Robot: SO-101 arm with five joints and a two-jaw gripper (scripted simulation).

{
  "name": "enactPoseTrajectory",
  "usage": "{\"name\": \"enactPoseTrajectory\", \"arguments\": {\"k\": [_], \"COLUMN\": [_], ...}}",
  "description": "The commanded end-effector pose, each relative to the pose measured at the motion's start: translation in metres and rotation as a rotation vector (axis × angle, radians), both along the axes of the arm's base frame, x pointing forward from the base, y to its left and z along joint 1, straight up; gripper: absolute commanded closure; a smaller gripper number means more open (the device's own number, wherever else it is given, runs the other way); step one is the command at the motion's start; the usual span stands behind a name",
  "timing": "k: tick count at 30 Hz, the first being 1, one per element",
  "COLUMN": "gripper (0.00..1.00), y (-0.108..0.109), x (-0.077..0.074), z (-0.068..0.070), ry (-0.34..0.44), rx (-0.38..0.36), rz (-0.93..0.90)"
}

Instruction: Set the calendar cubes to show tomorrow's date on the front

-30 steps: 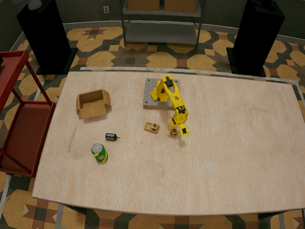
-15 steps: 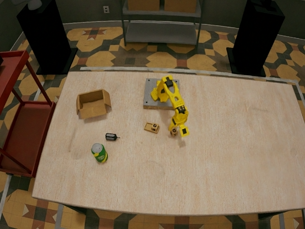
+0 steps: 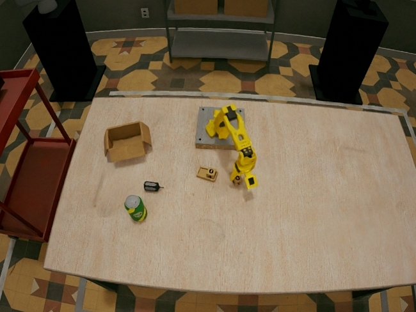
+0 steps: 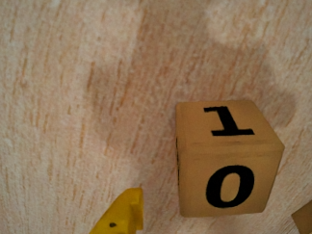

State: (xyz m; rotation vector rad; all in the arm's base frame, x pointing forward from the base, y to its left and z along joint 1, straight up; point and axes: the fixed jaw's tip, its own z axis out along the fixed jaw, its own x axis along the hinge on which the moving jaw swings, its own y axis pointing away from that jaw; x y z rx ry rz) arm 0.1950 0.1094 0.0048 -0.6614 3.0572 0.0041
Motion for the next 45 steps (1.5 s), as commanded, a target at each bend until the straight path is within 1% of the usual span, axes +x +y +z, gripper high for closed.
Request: {"name": "enactPoseTrajectory", "arguments": {"k": [1, 6, 17, 32, 45], "gripper": [0.65, 0.65, 0.65, 0.65, 0.69], "y": [0.001, 0.000, 0.000, 0.000, -0.003], "x": [-0.002, -0.002, -0.003, -0.003, -0.001], "z": [-0.009, -0.016, -0.024, -0.025, -0.025], "ry": [0.009, 0.009, 0.008, 0.008, 0.008], "rx": [-0.003, -0.003, -0.003, -0.003, -0.003], "rz": [-0.004, -0.004, -0.004, -0.004, -0.004]}}
